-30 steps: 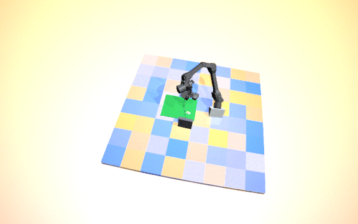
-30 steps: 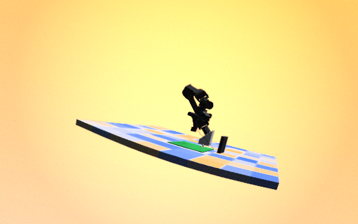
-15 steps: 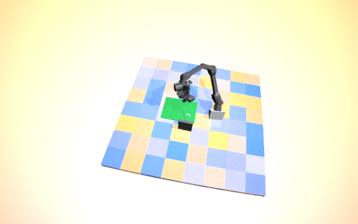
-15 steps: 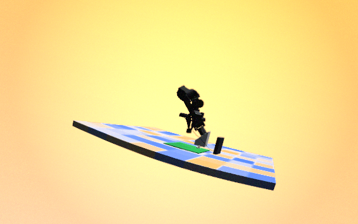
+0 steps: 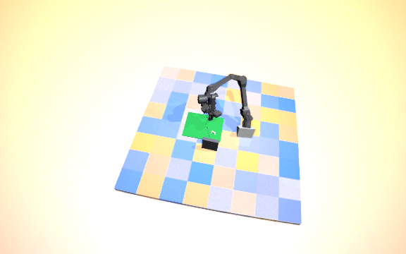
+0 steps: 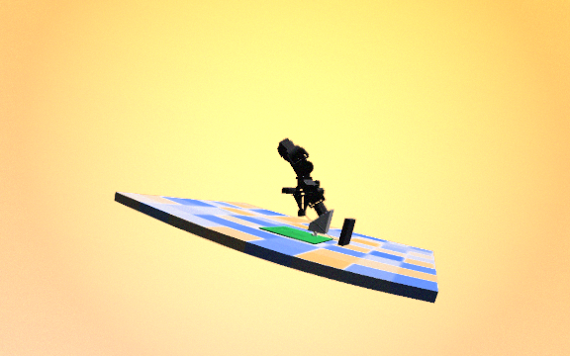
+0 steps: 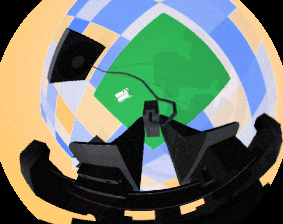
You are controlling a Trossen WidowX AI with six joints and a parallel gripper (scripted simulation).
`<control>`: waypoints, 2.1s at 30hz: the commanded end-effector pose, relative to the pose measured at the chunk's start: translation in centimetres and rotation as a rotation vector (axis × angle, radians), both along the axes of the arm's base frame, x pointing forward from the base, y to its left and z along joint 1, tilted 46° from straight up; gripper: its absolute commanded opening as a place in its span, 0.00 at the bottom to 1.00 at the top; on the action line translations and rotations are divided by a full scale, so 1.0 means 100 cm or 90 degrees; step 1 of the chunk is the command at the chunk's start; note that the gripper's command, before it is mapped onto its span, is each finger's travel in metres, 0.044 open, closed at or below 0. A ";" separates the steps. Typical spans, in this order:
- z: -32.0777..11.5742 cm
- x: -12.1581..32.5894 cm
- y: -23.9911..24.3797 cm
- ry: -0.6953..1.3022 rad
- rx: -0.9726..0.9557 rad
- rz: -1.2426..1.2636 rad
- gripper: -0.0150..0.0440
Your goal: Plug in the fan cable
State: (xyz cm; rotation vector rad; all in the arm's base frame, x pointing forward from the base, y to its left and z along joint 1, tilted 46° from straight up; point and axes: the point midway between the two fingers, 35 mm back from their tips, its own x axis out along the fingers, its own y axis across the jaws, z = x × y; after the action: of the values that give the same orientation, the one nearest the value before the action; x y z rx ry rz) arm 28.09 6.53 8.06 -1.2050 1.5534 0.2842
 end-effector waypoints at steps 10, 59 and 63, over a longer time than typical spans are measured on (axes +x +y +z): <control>-0.014 -0.006 -0.008 0.019 0.126 0.000 0.25; -0.014 -0.002 -0.019 -0.166 0.526 0.210 0.25; -0.011 -0.002 -0.020 -0.196 0.544 0.240 0.25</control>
State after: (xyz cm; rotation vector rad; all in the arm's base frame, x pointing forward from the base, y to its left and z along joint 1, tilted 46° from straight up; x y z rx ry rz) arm 28.03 4.52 6.81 -0.7793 0.8257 0.8528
